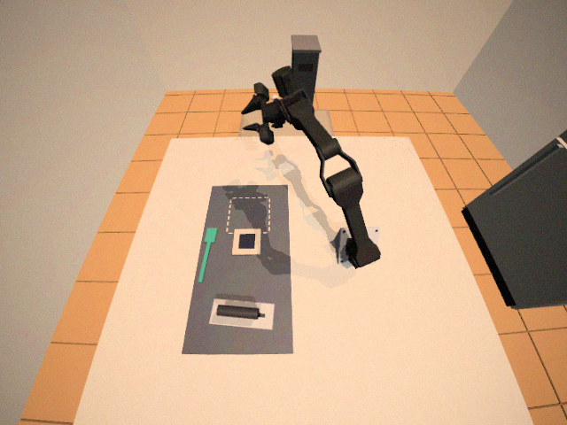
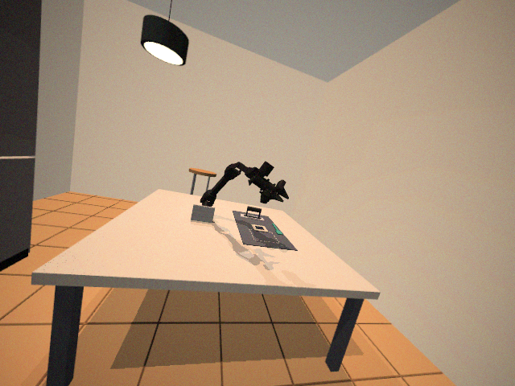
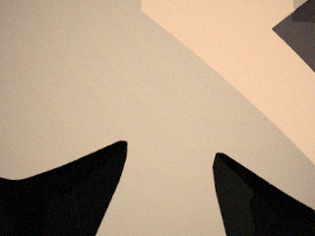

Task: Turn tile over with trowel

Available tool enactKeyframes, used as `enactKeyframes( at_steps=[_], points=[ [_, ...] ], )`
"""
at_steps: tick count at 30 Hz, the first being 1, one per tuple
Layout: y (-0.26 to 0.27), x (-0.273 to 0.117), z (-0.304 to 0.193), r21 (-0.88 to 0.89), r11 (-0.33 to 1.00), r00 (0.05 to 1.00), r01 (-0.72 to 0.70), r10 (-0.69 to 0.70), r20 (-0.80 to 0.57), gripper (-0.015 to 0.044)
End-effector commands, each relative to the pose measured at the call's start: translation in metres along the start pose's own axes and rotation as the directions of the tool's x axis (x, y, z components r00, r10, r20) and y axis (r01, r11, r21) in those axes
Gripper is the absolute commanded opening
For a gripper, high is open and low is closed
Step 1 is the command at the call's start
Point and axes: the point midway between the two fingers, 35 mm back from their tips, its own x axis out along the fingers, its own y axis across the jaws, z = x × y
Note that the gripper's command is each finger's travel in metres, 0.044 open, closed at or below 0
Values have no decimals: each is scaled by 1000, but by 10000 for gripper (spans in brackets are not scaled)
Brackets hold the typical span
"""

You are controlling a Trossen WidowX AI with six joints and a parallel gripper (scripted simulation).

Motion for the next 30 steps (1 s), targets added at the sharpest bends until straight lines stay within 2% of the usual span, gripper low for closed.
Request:
enactKeyframes(
  at_steps=[1, 15, 30],
  points=[
    [-22, 23, -23, -118, 992, 998, 54, -51, 30, 270],
    [-97, 72, -74, -455, 859, 972, 234, -191, 139, 270],
    [-193, 106, -120, -730, 544, 906, 413, -329, 267, 270]
  ],
)
